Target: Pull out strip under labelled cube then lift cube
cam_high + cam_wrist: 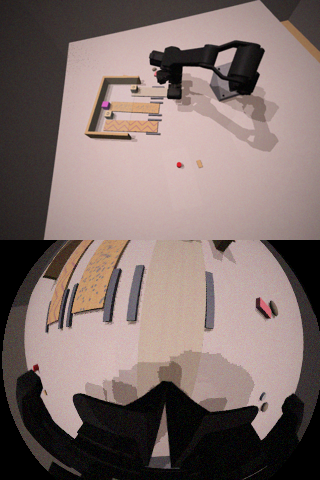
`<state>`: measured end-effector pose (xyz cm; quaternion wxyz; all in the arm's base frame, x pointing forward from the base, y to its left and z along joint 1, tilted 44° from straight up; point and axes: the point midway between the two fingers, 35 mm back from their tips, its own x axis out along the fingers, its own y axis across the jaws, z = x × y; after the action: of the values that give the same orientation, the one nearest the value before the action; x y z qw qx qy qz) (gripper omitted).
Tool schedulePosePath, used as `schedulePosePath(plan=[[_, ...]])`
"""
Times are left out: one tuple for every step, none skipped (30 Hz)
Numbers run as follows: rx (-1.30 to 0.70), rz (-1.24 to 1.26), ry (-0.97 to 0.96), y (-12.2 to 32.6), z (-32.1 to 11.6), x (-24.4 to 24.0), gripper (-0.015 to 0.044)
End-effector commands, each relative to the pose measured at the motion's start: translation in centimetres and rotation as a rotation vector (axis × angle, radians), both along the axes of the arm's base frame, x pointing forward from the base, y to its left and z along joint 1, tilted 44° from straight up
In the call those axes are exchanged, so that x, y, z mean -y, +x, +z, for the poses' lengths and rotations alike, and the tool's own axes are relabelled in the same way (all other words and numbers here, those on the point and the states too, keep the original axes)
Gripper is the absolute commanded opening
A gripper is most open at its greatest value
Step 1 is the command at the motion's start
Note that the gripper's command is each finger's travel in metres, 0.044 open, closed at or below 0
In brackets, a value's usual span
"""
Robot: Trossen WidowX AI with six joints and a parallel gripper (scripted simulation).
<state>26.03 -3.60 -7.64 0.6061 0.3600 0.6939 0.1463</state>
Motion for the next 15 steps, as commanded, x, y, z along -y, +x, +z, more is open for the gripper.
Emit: schedulePosePath(plan=[[-0.024,0.01,0.006,-1.3,-0.1,-0.5,0.0],[-0.024,0.01,0.006,-1.4,-0.1,-0.6,0.0],[-0.024,0.01,0.006,-1.6,-0.1,-0.6,0.0],[-0.024,0.01,0.006,-1.7,0.0,-0.6,0.0],[-0.024,0.01,0.006,-1.9,0.0,-0.7,0.0],[-0.024,0.01,0.006,-2.0,0.0,-0.7,0.0],[-0.024,0.01,0.006,-2.2,0.1,-0.7,0.0],[-0.024,0.01,0.006,-2.3,0.1,-0.8,0.0],[-0.024,0.01,0.006,-2.5,0.1,-0.8,0.0],[-0.025,0.01,0.006,-2.6,0.2,-0.8,0.0],[-0.025,0.01,0.006,-2.8,0.2,-0.9,0.0],[-0.025,0.01,0.006,-2.9,0.3,-0.9,0.0],[-0.025,0.01,0.006,-3.1,0.3,-0.9,0.0],[-0.025,0.01,0.006,-3.2,0.3,-1.0,0.0],[-0.025,0.01,0.006,-3.4,0.4,-1.0,0.0]])
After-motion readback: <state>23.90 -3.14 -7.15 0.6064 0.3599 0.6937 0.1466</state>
